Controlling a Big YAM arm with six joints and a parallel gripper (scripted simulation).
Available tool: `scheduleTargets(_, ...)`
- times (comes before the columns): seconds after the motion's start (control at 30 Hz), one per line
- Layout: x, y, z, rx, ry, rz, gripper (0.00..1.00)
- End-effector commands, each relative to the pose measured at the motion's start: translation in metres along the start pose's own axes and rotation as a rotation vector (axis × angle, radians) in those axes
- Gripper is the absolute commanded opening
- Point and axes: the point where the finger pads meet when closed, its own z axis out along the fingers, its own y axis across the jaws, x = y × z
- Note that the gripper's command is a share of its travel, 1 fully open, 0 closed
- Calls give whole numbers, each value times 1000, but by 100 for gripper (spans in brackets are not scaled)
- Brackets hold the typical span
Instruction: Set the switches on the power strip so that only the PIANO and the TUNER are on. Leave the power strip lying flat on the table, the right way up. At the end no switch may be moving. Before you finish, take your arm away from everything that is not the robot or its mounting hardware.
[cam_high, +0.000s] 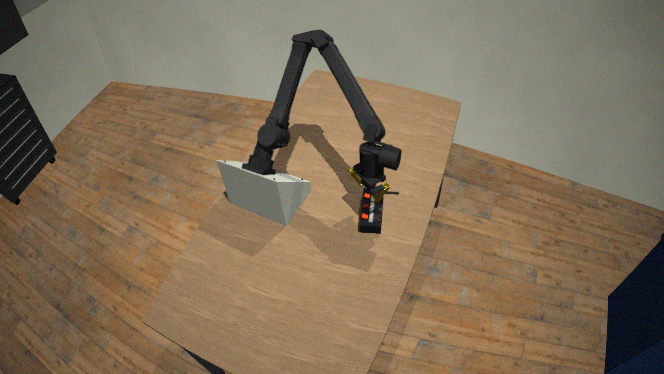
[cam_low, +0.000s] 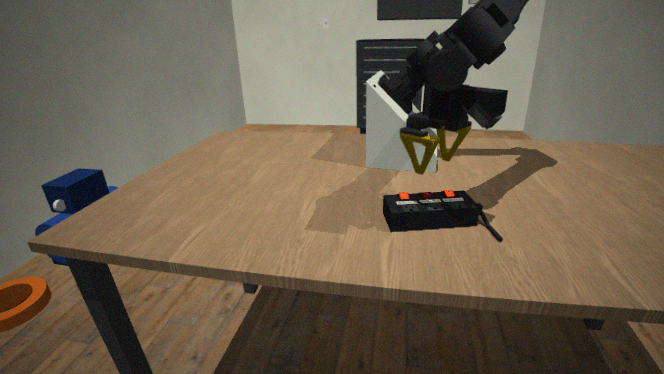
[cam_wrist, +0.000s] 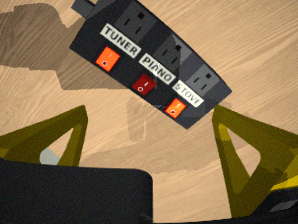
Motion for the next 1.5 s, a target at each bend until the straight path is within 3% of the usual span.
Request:
scheduleTargets(0.0,-11,-7,4,-3,-7,-282,100)
scheduleTargets(0.1,6,-3,7,-4,-7,-423,100)
scheduleTargets(0.17,-5,-8,6,6,-10,-521,100)
scheduleTargets(0.23,-5,-8,6,6,-10,-521,100)
scheduleTargets(0.33,-6,-7,7,2,-11,-721,100)
scheduleTargets(0.37,-6,-7,7,0,-12,-765,0)
scheduleTargets(0.47,-6,-7,7,-14,-14,-888,0)
scheduleTargets(1.47,-2,-5,9,-16,-11,-886,0)
